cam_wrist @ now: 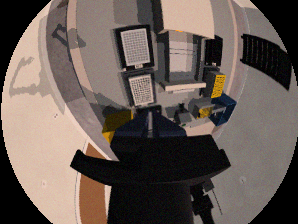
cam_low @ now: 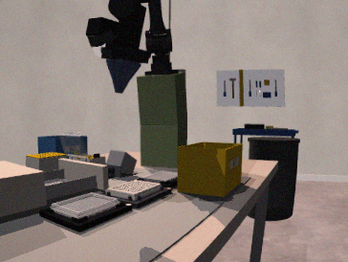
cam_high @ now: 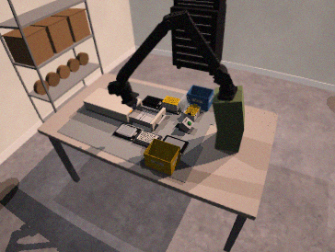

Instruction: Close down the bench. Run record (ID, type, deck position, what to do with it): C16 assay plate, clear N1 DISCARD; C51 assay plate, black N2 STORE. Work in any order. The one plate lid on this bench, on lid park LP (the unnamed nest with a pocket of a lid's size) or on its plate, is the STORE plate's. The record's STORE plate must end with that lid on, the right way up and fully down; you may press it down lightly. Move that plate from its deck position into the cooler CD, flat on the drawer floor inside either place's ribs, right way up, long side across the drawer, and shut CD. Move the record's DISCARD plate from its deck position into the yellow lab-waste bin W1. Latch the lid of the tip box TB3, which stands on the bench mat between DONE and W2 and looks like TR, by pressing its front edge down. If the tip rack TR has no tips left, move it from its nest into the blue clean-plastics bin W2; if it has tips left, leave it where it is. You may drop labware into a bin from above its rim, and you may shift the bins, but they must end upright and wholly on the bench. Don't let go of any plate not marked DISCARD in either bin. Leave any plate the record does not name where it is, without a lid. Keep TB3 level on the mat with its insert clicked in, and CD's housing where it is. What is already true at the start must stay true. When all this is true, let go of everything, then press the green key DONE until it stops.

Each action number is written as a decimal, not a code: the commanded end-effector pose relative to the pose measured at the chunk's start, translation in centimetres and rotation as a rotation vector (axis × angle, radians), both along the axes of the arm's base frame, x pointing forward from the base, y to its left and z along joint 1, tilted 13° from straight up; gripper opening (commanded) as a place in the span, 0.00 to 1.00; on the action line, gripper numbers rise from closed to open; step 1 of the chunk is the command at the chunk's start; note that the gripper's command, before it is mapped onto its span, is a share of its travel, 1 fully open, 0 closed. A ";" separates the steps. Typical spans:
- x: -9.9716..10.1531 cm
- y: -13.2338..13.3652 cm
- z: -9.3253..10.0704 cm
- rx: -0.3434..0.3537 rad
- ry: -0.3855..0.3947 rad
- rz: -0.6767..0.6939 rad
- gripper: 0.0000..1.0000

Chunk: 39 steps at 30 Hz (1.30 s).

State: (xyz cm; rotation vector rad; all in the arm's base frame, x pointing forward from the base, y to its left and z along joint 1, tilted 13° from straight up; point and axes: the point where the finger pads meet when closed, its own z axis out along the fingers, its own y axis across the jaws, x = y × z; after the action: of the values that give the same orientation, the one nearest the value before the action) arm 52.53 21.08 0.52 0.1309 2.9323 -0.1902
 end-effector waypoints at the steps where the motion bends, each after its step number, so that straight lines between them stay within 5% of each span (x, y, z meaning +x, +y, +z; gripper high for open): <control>1: 1.2 -1.9 2.1 0.044 -0.040 0.016 0.00; 10: 0.2 -5.3 1.5 0.065 -0.035 0.035 0.00; 11: -0.4 -5.9 -0.3 0.055 -0.005 0.034 0.00; 12: -0.2 -6.2 1.3 0.064 -0.035 0.035 0.00; 27: -3.1 -12.0 0.0 0.106 -0.037 0.075 0.00; 28: -3.7 -12.5 -1.5 0.101 -0.008 0.074 0.00; 29: -3.6 -12.8 -0.2 0.127 -0.044 0.096 0.00; 39: -6.7 -16.8 -1.2 0.144 -0.054 0.117 0.00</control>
State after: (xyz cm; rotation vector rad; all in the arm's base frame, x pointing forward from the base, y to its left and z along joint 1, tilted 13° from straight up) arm 45.42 5.61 -1.93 0.0199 2.9365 0.0391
